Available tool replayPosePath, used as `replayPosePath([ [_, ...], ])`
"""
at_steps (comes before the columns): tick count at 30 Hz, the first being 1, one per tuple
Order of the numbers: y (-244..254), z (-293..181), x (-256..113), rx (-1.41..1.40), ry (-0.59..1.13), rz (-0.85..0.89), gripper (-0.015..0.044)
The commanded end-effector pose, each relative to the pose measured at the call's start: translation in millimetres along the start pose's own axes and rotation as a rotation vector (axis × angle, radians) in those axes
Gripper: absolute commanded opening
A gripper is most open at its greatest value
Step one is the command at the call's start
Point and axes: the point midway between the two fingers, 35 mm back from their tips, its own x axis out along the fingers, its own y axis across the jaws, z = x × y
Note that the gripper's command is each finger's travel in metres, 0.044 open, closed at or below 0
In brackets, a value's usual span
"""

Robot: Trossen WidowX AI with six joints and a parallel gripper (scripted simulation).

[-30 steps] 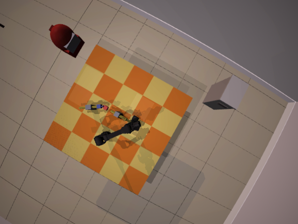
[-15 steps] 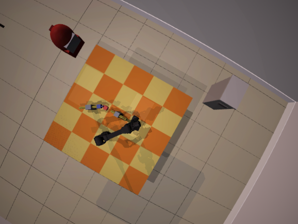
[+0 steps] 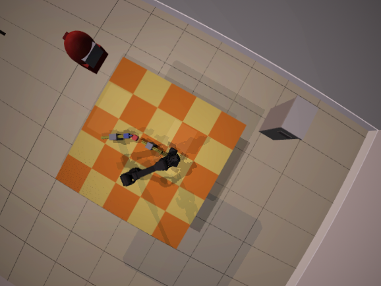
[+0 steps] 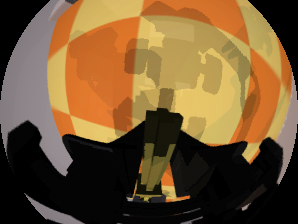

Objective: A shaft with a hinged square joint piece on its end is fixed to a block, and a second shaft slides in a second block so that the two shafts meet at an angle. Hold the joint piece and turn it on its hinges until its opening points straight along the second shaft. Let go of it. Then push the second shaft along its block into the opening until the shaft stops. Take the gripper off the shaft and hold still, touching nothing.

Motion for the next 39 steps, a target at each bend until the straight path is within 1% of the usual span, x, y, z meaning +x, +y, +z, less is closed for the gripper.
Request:
replayPosePath([
  [1,0.0,0.0,0.0,0.000,0.000,0.000,0.0067],
  [16,-0.1,0.1,0.2,0.001,-0.001,-0.009,0.0067],
  [39,-0.5,-2.2,0.4,0.003,-0.003,-0.154,0.0067],
])
